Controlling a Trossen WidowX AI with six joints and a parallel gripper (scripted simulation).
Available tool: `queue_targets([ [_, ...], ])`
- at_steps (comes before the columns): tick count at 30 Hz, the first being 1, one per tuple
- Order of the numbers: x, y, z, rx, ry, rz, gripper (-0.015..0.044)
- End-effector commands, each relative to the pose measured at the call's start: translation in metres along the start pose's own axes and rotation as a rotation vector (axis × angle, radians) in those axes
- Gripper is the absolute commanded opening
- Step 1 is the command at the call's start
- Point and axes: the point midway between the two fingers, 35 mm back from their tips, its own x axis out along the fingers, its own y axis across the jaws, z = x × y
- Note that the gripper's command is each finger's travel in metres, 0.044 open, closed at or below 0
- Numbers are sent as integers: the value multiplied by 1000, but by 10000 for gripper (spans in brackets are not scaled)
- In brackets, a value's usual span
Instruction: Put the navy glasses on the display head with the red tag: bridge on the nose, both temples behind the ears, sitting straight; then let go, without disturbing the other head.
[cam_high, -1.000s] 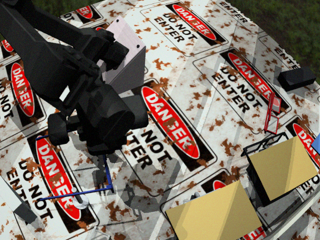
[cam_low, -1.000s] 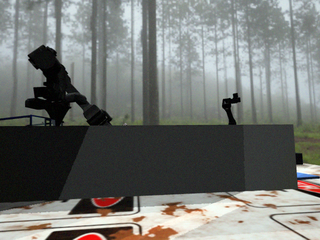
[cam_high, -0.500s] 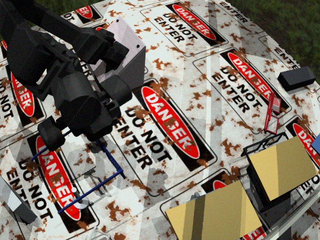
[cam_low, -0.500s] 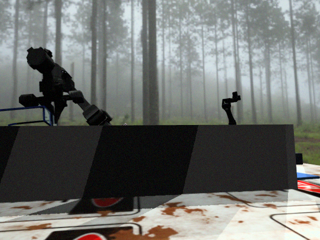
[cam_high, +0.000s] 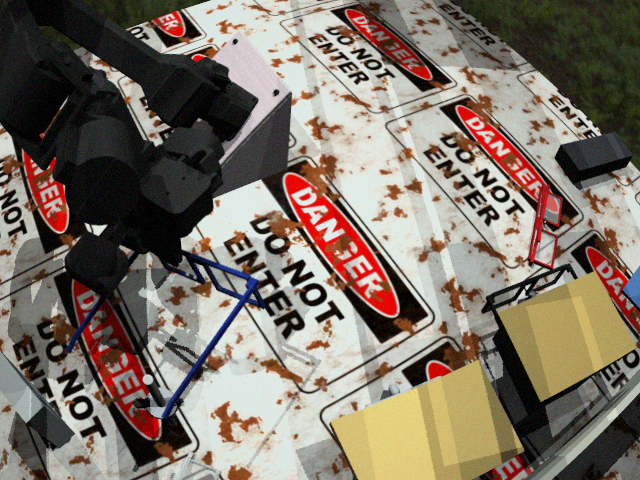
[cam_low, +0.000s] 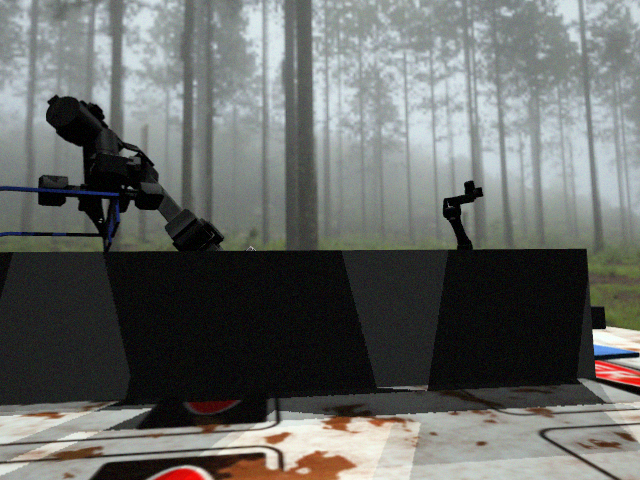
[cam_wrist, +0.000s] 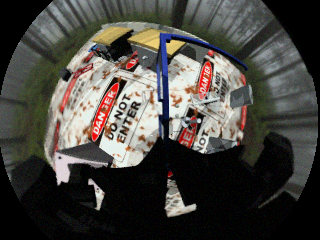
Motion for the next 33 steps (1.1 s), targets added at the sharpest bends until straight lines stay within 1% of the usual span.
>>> queue_targets([
  [1, -6, 1, -4, -120, -45, -10, 0],
  [17, -26, 2, -16, -567, -172, -102, 0],
  [33, -46, 5, -28, -1019, -242, -278, 0],
])
